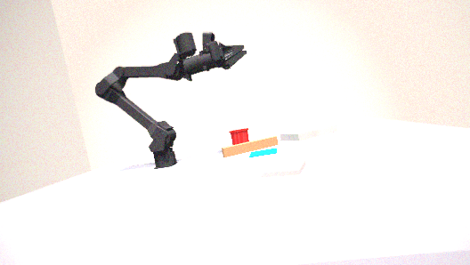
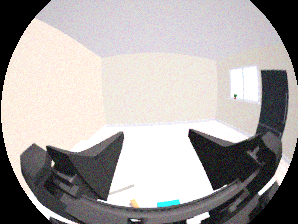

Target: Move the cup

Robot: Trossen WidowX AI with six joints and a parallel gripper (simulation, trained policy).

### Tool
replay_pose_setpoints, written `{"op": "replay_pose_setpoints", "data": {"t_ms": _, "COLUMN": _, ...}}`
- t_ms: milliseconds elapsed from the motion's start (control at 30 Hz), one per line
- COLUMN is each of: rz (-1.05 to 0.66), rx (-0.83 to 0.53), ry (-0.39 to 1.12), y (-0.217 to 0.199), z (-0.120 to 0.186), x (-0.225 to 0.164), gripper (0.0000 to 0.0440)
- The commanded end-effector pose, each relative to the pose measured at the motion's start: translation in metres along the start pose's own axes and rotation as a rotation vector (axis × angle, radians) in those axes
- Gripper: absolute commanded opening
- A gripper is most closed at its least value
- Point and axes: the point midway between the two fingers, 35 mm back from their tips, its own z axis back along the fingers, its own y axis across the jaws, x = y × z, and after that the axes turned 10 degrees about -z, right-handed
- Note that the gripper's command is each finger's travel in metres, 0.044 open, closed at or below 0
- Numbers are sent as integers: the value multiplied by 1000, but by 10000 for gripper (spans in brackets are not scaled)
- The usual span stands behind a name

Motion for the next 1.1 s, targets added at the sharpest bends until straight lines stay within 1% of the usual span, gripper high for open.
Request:
{"op": "replay_pose_setpoints", "data": {"t_ms": 0, "rz": -1, "rx": 3, "ry": 1, "y": 1, "z": 0, "x": 1, "gripper": 374}}
{"op": "replay_pose_setpoints", "data": {"t_ms": 367, "rz": -31, "rx": 13, "ry": 55, "y": 6, "z": 2, "x": 1, "gripper": 85}}
{"op": "replay_pose_setpoints", "data": {"t_ms": 433, "rz": -44, "rx": 12, "ry": 70, "y": 7, "z": 1, "x": 1, "gripper": 41}}
{"op": "replay_pose_setpoints", "data": {"t_ms": 467, "rz": -51, "rx": 12, "ry": 80, "y": 8, "z": 1, "x": 0, "gripper": 28}}
{"op": "replay_pose_setpoints", "data": {"t_ms": 500, "rz": -58, "rx": 12, "ry": 89, "y": 9, "z": 1, "x": 0, "gripper": 31}}
{"op": "replay_pose_setpoints", "data": {"t_ms": 567, "rz": -77, "rx": 14, "ry": 106, "y": 10, "z": 0, "x": 0, "gripper": 61}}
{"op": "replay_pose_setpoints", "data": {"t_ms": 700, "rz": -118, "rx": 20, "ry": 135, "y": 15, "z": -1, "x": 2, "gripper": 153}}
{"op": "replay_pose_setpoints", "data": {"t_ms": 767, "rz": -138, "rx": 23, "ry": 149, "y": 17, "z": -2, "x": 3, "gripper": 184}}
{"op": "replay_pose_setpoints", "data": {"t_ms": 833, "rz": -160, "rx": 26, "ry": 166, "y": 20, "z": -3, "x": 4, "gripper": 187}}
{"op": "replay_pose_setpoints", "data": {"t_ms": 1067, "rz": -236, "rx": 29, "ry": 230, "y": 28, "z": -6, "x": 5, "gripper": 172}}
